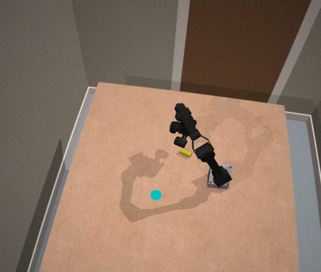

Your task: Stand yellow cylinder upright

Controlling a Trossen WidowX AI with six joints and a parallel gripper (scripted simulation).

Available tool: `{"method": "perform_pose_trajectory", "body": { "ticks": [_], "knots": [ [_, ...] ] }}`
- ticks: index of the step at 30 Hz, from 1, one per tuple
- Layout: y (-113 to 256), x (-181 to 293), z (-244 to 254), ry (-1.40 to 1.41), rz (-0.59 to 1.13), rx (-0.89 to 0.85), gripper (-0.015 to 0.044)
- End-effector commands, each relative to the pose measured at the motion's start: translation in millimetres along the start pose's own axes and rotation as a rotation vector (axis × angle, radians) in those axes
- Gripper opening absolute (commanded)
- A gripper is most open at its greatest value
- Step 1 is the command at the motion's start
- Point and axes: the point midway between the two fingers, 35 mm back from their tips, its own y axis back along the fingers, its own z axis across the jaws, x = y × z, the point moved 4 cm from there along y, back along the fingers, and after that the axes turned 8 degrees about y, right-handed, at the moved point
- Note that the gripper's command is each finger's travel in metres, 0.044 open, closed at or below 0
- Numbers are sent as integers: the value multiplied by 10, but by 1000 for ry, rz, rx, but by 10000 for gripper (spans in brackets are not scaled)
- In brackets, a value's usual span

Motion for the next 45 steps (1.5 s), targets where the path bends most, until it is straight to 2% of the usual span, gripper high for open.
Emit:
{"method": "perform_pose_trajectory", "body": {
  "ticks": [1, 4, 9, 12, 17, 25, 30, 45],
  "knots": [
    [13, 16, 20, -42, 0, 10, 309],
    [-95, -1, 9, -42, 0, 11, 309],
    [-875, -17, 2, -41, -2, 8, 309],
    [-1097, 15, 22, -41, -1, 6, 309],
    [-1097, 15, 22, -41, -1, 6, 309],
    [-1097, 15, 22, -41, -1, 6, 105],
    [-1080, 13, 20, -40, -2, 6, 105],
    [-701, -21, -10, -34, -13, 15, 105]
  ]
}}
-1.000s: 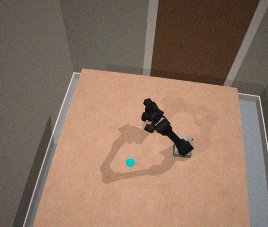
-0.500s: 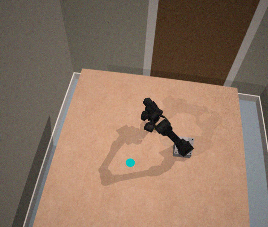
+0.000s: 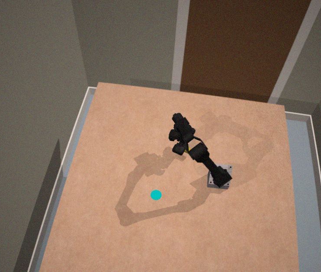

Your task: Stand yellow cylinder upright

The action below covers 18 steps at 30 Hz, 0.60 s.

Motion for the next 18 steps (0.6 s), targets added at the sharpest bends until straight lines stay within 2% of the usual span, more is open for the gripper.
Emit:
{"method": "perform_pose_trajectory", "body": {
  "ticks": [1, 18],
  "knots": [
    [113, -16, -11, 5, -8, 9, 105],
    [528, -10, -8, 2, -3, 9, 105]
  ]
}}
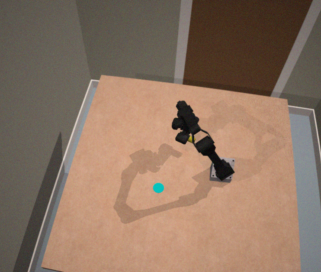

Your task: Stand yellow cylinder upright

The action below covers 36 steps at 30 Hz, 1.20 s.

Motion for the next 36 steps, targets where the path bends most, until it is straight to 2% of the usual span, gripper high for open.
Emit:
{"method": "perform_pose_trajectory", "body": {
  "ticks": [1, 12, 36],
  "knots": [
    [117, -2, -2, 4, -6, 9, 105],
    [363, 26, 19, 0, 1, 4, 105],
    [443, -244, 466, 21, -2, 34, 105]
  ]
}}
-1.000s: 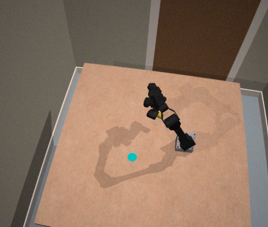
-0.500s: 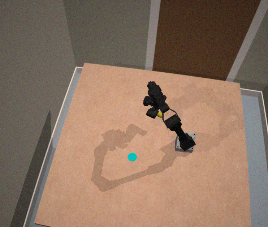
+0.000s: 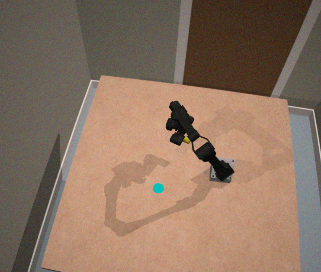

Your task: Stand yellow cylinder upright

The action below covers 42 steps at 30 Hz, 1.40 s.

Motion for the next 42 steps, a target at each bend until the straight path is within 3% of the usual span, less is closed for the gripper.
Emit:
{"method": "perform_pose_trajectory", "body": {
  "ticks": [1, 42],
  "knots": [
    [35, -48, 90, 5, -8, 6, 105],
    [152, -399, 1063, 3, -20, 19, 105]
  ]
}}
